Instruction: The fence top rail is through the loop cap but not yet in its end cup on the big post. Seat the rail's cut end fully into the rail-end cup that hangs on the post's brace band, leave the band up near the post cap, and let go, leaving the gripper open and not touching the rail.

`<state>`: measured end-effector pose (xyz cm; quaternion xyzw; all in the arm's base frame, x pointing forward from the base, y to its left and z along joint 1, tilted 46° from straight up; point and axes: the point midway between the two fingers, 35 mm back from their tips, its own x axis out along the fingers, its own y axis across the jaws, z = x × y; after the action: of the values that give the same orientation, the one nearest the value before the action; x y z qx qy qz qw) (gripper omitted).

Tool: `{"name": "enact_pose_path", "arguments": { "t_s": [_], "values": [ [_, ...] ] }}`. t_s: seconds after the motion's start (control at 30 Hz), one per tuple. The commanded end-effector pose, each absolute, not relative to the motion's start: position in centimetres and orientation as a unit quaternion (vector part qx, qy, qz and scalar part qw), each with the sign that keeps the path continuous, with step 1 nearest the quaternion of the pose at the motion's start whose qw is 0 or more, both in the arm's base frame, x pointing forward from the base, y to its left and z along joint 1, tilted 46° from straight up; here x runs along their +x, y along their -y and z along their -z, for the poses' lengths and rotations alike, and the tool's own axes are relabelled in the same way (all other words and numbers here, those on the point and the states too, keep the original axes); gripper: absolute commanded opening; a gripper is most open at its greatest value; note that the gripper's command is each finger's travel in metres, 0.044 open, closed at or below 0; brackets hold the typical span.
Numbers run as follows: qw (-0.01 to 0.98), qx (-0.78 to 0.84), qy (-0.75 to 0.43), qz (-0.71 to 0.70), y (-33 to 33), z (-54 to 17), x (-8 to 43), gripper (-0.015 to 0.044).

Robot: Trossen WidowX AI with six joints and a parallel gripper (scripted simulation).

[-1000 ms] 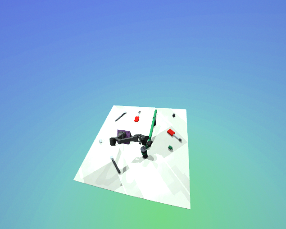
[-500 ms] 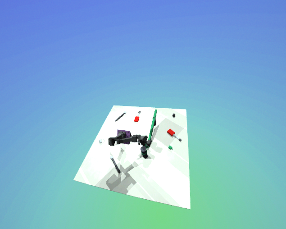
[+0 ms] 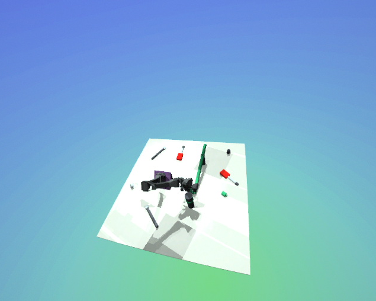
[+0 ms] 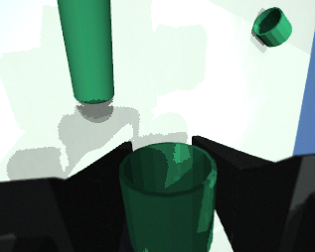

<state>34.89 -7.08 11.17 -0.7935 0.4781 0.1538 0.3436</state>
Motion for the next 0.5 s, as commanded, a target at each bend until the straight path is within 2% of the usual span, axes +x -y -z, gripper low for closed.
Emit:
{"name": "enact_pose_path", "arguments": {
  "t_s": [0.0, 0.47],
  "values": [
    [0.342, -0.795, -0.476, -0.157, 7.05, -11.16, 34.84, 0.0],
    [0.347, -0.792, -0.48, -0.146, 7.09, -11.19, 35.04, 0.0]
  ]
}}
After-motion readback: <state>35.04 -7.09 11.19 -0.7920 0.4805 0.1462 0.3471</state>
